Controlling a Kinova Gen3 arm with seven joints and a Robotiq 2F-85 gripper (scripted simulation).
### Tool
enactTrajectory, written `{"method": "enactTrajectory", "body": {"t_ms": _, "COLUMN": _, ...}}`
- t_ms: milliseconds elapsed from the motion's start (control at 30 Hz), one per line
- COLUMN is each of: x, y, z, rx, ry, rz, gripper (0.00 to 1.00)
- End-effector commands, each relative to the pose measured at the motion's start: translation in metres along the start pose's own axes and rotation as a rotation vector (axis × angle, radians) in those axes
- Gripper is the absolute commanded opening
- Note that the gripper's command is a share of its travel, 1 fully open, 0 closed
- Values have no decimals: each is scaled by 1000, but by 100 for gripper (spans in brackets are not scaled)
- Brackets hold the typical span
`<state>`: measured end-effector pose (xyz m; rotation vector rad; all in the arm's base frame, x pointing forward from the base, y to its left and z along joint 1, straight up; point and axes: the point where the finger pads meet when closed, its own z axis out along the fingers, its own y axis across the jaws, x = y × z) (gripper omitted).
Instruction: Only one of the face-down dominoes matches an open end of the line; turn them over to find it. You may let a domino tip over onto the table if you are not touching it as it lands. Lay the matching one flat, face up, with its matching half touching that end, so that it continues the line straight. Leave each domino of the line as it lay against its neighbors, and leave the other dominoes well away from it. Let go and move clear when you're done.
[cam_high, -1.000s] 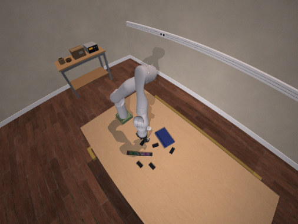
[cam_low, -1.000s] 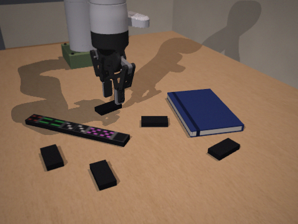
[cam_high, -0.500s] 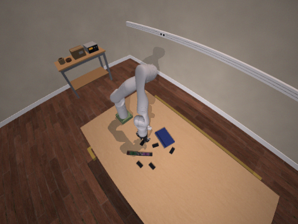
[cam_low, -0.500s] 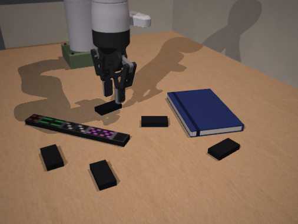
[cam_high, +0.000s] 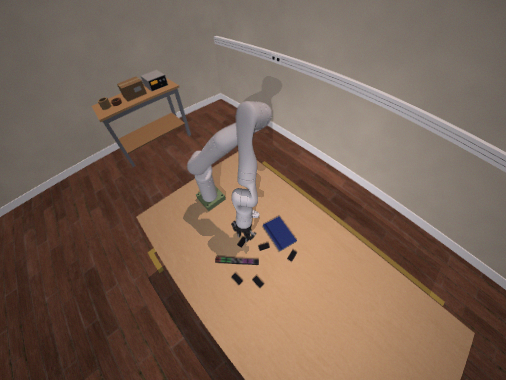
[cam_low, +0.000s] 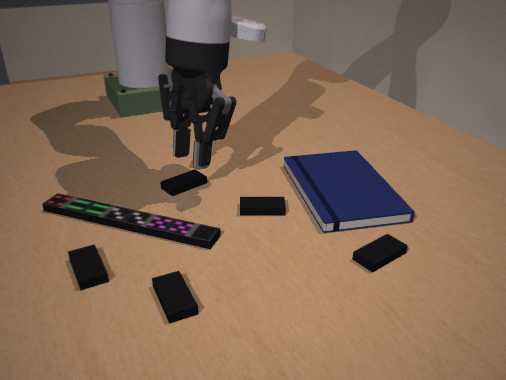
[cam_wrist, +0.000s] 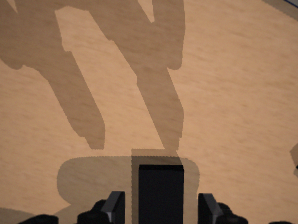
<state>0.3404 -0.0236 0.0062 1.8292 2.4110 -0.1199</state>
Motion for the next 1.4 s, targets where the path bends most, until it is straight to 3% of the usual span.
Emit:
{"method": "enactTrajectory", "body": {"t_ms": 0, "x": 1, "y": 1, "z": 2, "rx": 6, "ry": -2, "rz": -3, "gripper": 49}}
{"method": "enactTrajectory", "body": {"t_ms": 533, "x": 6, "y": 0, "z": 26, "rx": 6, "ry": -2, "rz": -3, "gripper": 49}}
{"method": "enactTrajectory", "body": {"t_ms": 1267, "x": 7, "y": 0, "z": 27, "rx": 6, "ry": -2, "rz": -3, "gripper": 49}}
{"method": "enactTrajectory", "body": {"t_ms": 1300, "x": 7, "y": 0, "z": 27, "rx": 6, "ry": -2, "rz": -3, "gripper": 31}}
{"method": "enactTrajectory", "body": {"t_ms": 1367, "x": 7, "y": 0, "z": 27, "rx": 6, "ry": -2, "rz": -3, "gripper": 31}}
